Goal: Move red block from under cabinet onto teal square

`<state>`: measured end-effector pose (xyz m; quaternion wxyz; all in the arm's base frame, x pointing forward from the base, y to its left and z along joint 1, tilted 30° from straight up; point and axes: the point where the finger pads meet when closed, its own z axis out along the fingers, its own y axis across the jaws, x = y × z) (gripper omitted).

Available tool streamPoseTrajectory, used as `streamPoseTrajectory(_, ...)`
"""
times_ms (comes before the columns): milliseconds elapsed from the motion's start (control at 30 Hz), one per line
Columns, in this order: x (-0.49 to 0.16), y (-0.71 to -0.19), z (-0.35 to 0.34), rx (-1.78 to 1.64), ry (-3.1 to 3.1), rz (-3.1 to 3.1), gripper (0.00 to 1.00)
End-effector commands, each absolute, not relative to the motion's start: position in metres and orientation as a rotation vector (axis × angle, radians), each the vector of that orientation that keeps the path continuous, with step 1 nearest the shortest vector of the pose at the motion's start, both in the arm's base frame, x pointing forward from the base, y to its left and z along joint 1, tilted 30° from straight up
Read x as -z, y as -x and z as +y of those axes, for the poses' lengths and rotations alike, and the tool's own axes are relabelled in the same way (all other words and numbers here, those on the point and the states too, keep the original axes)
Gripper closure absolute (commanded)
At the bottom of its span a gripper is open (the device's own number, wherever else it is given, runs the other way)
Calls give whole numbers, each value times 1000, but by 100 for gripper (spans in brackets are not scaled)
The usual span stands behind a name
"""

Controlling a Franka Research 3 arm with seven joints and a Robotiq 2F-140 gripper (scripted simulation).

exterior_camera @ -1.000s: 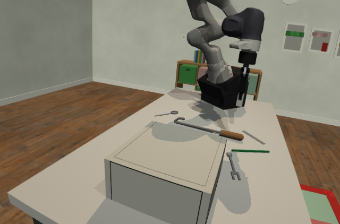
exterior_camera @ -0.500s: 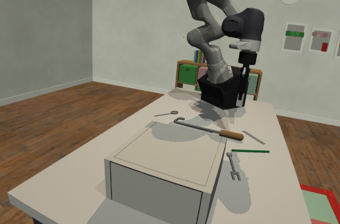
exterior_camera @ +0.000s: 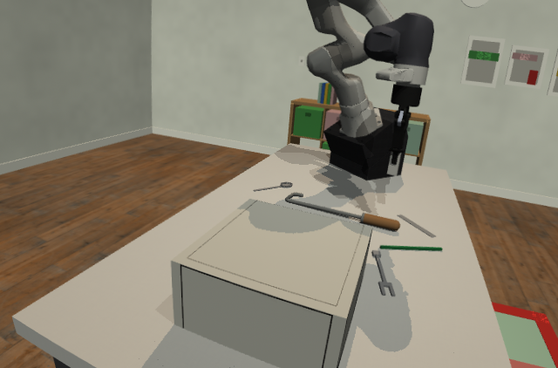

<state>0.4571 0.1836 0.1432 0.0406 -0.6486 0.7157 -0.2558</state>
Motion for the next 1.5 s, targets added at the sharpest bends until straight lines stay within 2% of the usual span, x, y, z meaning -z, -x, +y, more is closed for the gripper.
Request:
streamPoseTrajectory(0, -142, -457, 184, 777, 1975, 2201, 100)
streamPoseTrajectory(167, -142, -457, 184, 777, 1975, 2201, 100)
streamPoseTrajectory(200, -142, -457, 184, 777, 1975, 2201, 66)
streamPoseTrajectory(1467, -142, -457, 184, 777, 1975, 2201, 66)
